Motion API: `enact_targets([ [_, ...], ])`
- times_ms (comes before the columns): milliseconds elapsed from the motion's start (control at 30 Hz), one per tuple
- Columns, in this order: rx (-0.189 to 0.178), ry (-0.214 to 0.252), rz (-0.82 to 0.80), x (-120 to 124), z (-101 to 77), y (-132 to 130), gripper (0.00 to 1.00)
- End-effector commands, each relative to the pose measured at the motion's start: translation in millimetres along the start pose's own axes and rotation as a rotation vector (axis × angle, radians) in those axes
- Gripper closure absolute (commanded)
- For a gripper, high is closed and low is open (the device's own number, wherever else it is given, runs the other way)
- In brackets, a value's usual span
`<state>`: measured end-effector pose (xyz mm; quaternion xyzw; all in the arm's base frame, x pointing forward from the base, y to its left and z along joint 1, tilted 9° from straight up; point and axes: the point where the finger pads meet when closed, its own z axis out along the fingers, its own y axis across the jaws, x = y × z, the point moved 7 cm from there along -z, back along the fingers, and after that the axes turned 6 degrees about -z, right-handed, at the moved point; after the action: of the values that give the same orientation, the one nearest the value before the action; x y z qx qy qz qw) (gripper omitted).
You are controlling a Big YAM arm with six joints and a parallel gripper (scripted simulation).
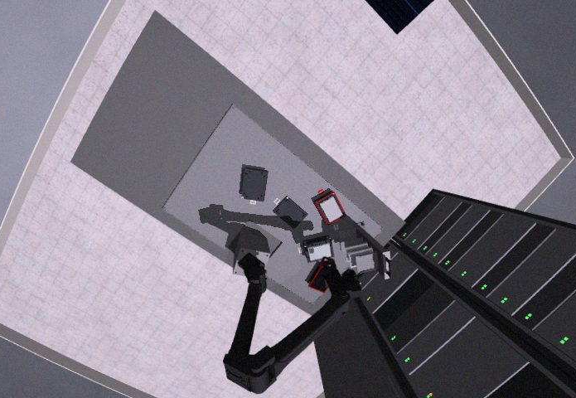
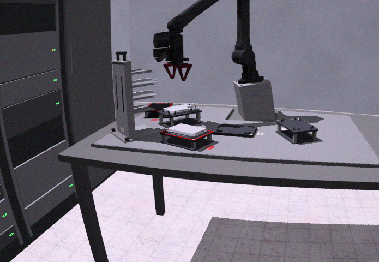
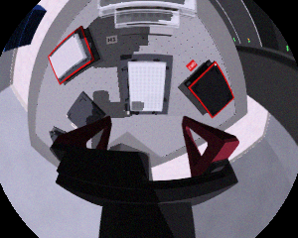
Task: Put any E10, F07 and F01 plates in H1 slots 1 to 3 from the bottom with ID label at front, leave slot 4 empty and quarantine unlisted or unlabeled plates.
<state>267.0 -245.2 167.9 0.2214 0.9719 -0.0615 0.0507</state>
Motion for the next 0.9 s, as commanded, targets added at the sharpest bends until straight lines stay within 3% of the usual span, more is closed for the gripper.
enact_targets([
  [0, 0.003, -0.014, 0.0, -1.7, 9.4, -3.5, 0.0],
  [200, 0.003, -0.013, 0.002, -1.2, 29.6, -4.4, 0.0],
  [267, 0.003, -0.013, 0.002, -1.2, 29.6, -4.4, 0.0],
  [300, 0.009, -0.039, -0.004, -3.3, 23.9, -1.5, 0.0],
  [367, 0.002, -0.014, -0.006, -2.0, 39.6, -1.5, 0.0],
  [667, 0.002, -0.013, -0.003, -1.2, 70.0, -2.6, 0.0],
  [700, 0.002, -0.013, -0.001, -1.2, 71.1, -2.7, 0.0],
  [733, 0.011, -0.04, 0.001, -10.9, 58.9, -3.8, 0.0],
  [867, 0.013, -0.046, 0.002, -3.6, 59.2, -4.2, 0.0],
])
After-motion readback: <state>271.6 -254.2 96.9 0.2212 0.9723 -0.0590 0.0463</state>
